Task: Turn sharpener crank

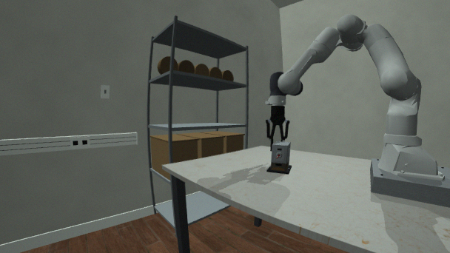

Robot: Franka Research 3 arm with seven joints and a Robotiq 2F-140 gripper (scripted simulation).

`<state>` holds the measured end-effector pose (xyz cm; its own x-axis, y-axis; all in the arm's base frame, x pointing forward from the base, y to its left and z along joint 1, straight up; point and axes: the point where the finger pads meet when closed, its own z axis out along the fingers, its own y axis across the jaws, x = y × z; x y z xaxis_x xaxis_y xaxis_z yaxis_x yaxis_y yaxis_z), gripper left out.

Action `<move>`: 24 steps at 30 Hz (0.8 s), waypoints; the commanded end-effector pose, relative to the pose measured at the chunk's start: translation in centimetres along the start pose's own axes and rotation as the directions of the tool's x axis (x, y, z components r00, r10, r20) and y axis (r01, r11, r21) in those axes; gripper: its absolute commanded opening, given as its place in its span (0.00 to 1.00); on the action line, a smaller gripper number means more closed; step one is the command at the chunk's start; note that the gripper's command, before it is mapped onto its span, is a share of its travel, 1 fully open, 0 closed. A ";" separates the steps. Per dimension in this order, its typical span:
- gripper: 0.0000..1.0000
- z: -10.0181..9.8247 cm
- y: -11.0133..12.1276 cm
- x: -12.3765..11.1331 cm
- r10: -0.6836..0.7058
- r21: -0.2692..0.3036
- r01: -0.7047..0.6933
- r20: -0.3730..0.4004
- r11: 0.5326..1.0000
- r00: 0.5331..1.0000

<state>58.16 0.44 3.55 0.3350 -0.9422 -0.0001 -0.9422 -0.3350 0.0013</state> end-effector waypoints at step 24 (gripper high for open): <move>0.39 -1.5 0.0 -0.1 0.003 0.001 -0.003 0.000 1.000 1.000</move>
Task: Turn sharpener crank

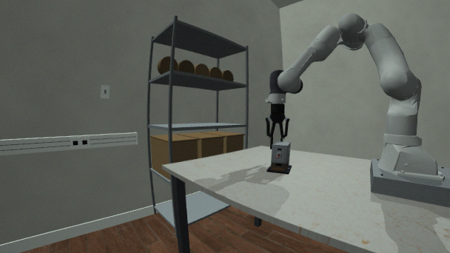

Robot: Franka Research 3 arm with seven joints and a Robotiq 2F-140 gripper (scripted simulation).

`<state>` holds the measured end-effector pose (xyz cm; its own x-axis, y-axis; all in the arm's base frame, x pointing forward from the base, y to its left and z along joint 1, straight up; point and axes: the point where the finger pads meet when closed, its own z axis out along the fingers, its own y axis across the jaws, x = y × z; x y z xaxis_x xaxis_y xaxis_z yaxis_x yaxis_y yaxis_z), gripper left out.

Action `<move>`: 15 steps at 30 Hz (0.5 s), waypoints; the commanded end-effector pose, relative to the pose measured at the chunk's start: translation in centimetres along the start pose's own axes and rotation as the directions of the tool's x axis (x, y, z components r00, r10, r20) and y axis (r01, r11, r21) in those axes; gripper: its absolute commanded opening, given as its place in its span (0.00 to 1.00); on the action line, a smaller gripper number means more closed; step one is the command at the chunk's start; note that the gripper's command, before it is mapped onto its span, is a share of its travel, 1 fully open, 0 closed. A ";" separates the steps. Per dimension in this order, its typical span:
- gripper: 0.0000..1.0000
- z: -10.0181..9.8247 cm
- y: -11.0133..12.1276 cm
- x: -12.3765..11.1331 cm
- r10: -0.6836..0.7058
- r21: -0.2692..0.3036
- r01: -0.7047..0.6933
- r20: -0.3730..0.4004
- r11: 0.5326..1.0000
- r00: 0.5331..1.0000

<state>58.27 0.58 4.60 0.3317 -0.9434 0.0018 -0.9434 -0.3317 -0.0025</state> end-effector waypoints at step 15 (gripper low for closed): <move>0.39 -4.3 0.1 0.0 -0.001 -0.003 0.001 0.002 1.000 1.000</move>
<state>58.57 0.57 8.21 0.3233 -0.9463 0.0054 -0.9462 -0.3234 -0.0108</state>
